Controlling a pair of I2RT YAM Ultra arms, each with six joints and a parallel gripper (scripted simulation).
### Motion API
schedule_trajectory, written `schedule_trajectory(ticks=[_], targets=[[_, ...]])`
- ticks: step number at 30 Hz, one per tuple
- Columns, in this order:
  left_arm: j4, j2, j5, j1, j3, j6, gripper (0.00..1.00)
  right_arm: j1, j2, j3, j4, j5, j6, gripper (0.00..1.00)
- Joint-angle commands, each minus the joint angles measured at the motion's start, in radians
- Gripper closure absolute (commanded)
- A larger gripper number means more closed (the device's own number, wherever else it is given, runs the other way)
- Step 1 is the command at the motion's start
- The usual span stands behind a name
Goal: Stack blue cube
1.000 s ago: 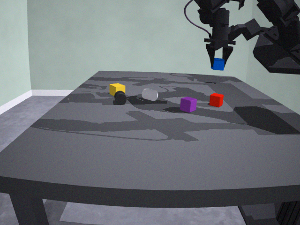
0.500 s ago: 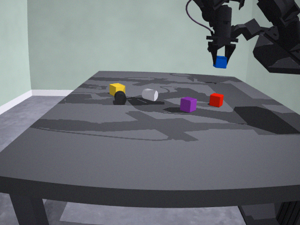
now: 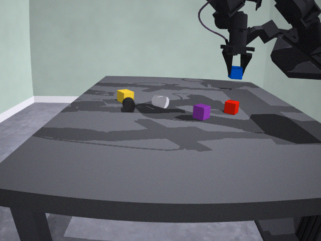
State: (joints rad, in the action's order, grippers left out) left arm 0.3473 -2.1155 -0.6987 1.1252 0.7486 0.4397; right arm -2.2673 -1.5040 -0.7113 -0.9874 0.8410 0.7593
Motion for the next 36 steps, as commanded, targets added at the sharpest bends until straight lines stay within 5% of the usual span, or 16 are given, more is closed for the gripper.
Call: schedule_trajectory(ticks=[1, 36], targets=[[-0.075, -0.023, -0.009, -0.015, -0.027, 0.045, 0.65, 0.009, 0.026, 0.016, 0.006, 0.01, -0.006, 0.0], [-0.411, -0.19, -0.01, -0.172, -0.058, 0.254, 0.65, 0.009, 0.026, 0.016, 0.006, 0.01, -0.006, 0.0]])
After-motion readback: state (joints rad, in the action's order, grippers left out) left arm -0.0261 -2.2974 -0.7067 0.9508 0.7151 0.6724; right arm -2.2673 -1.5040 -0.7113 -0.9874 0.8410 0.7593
